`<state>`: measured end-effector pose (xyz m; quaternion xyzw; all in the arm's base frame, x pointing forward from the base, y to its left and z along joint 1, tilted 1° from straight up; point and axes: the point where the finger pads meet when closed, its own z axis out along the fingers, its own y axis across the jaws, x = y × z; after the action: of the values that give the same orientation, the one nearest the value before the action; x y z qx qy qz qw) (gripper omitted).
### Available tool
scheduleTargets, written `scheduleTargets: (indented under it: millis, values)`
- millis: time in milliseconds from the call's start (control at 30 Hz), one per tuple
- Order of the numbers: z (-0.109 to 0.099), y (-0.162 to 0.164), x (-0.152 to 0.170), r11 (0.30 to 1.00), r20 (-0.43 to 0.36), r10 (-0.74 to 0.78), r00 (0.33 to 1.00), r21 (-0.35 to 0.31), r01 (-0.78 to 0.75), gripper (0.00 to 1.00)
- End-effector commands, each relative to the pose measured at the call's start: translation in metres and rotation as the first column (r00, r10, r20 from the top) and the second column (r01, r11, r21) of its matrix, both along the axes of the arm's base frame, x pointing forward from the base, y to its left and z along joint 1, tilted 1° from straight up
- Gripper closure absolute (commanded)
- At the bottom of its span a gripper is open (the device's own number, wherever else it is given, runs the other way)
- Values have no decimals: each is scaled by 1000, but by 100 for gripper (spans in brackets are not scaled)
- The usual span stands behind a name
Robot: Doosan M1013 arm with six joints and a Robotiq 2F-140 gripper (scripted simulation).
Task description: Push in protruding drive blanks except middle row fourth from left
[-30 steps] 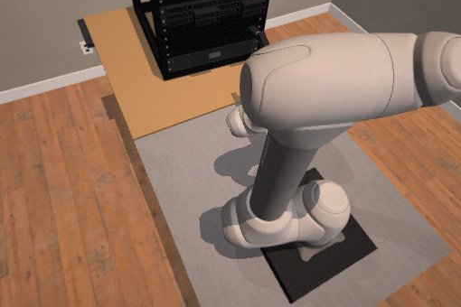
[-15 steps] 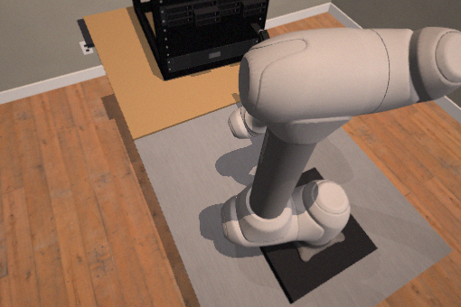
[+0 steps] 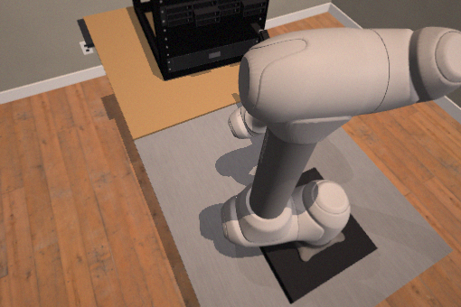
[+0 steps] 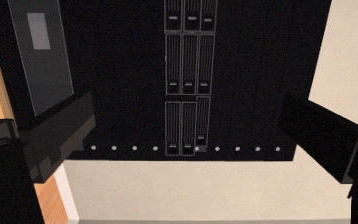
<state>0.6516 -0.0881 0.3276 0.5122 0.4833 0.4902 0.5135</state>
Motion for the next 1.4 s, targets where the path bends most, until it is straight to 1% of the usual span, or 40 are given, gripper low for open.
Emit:
scheduleTargets:
  millis: [0, 1367]
  values:
    - [1, 0, 0, 1000, 1, 0, 1000, 0, 0, 0]
    - [1, -3, 3, 1000, 1, 0, 1000, 0, 0, 0]
